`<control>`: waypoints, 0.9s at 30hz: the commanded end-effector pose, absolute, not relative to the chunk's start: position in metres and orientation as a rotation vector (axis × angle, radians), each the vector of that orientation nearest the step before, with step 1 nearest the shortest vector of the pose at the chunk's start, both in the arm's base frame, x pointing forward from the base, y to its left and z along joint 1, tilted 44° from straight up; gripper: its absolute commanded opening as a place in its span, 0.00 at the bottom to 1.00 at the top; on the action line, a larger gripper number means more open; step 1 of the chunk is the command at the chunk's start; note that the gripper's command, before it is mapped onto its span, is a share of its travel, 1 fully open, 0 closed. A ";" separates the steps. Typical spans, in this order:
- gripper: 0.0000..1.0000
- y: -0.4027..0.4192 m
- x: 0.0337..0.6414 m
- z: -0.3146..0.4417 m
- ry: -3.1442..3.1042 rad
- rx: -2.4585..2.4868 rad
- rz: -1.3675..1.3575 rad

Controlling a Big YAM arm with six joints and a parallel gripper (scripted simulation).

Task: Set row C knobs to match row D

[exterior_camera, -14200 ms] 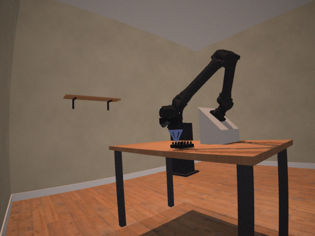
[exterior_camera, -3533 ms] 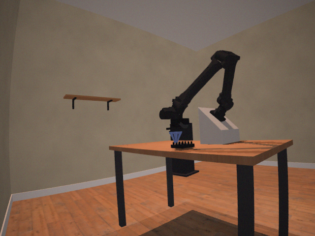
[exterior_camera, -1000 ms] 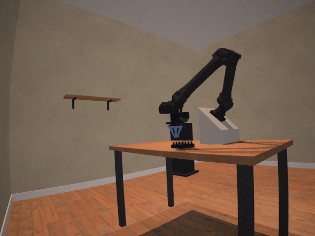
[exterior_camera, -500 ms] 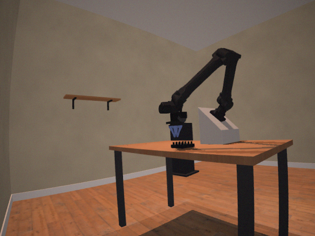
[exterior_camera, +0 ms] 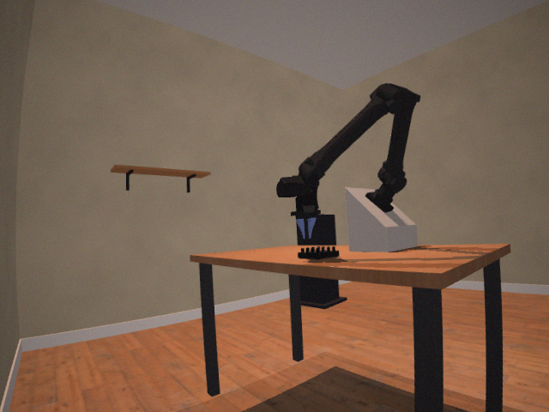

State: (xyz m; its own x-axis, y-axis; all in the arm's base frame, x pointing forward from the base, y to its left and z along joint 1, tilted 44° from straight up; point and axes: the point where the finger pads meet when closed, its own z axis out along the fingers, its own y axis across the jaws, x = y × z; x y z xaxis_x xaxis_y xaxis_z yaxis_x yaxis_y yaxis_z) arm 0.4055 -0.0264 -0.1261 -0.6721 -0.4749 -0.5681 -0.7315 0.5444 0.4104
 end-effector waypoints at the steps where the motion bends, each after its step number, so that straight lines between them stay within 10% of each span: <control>1: 0.20 -0.045 0.425 -0.110 2.481 -0.784 0.887; 27: 0.20 -0.050 0.425 -0.103 2.777 0.083 1.083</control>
State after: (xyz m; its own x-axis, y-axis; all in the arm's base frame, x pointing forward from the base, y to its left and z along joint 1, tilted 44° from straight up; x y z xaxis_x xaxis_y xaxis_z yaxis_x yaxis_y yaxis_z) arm 0.4050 -0.0315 -0.1194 -0.9851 -0.0121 -0.1713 -0.1273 0.7208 0.6813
